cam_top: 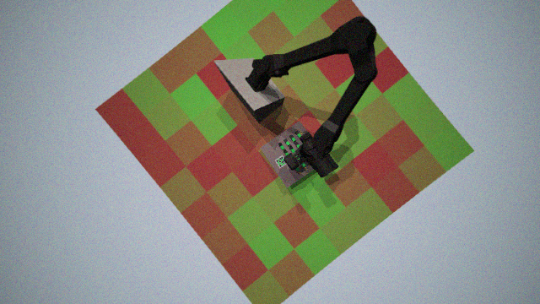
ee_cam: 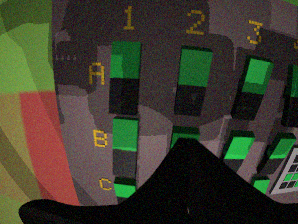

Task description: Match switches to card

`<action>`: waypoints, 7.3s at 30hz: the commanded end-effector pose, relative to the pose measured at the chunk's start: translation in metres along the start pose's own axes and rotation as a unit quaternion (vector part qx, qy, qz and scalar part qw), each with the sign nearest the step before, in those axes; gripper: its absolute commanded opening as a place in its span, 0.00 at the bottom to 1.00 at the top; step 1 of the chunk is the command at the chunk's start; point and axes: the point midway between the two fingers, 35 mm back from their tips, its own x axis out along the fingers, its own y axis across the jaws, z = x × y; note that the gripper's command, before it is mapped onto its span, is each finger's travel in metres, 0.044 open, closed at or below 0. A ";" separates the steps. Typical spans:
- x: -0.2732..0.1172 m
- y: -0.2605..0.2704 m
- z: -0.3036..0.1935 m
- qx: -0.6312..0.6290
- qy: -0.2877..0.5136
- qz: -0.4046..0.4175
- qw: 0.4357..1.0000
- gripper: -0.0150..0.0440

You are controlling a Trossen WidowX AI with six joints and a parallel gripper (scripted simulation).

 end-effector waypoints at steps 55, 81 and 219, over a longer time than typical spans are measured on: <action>-0.058 -0.065 -0.062 0.002 -0.012 -0.002 1.000 0.25; -0.003 -0.064 -0.061 0.002 -0.025 -0.001 1.000 0.25; 0.003 0.032 -0.081 0.003 0.002 0.002 1.000 0.25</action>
